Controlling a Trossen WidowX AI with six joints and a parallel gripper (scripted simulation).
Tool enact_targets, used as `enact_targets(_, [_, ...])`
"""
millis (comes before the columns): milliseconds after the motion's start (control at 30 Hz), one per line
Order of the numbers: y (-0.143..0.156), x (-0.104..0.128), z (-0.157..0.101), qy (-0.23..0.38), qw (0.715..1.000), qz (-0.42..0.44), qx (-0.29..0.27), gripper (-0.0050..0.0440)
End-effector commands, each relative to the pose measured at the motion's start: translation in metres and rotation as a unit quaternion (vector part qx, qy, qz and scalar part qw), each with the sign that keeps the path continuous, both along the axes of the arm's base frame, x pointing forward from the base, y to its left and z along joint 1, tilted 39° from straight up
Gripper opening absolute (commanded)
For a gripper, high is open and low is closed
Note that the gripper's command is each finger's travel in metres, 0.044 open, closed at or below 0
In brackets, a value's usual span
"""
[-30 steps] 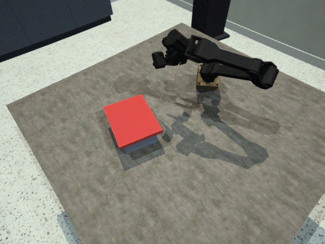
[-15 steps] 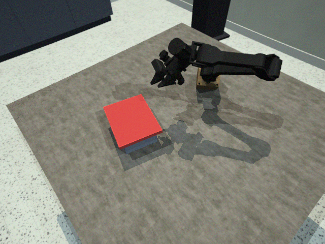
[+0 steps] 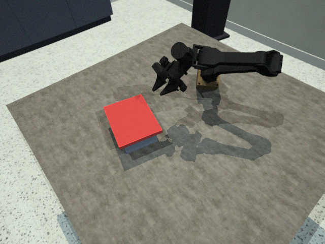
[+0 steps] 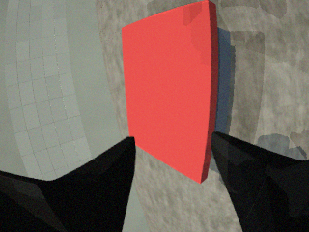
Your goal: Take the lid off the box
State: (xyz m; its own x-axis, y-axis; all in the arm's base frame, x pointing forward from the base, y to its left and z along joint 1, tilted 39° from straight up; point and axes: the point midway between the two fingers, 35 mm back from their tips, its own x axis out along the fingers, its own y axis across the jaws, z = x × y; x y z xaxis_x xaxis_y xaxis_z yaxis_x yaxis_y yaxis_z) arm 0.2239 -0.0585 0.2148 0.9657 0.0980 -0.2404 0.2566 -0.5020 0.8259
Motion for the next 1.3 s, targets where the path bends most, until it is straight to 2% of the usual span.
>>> enact_targets(0, [0.002, 0.001, -0.002, -0.003, 1.000, 0.001, 0.008, 0.0235])
enact_targets(67, [0.004, 0.003, -0.006, -0.002, 1.000, 0.002, 0.007, 0.0235])
enact_targets(233, [0.019, 0.020, -0.035, -0.001, 1.000, 0.002, 0.006, 0.0235])
enact_targets(400, [0.028, 0.026, -0.047, -0.003, 1.000, 0.001, 0.008, 0.0235])
enact_targets(867, [0.028, 0.034, -0.049, -0.002, 1.000, -0.001, 0.008, 0.0235])
enact_targets(1267, [0.029, 0.053, -0.051, -0.002, 1.000, 0.000, 0.008, 0.0235])
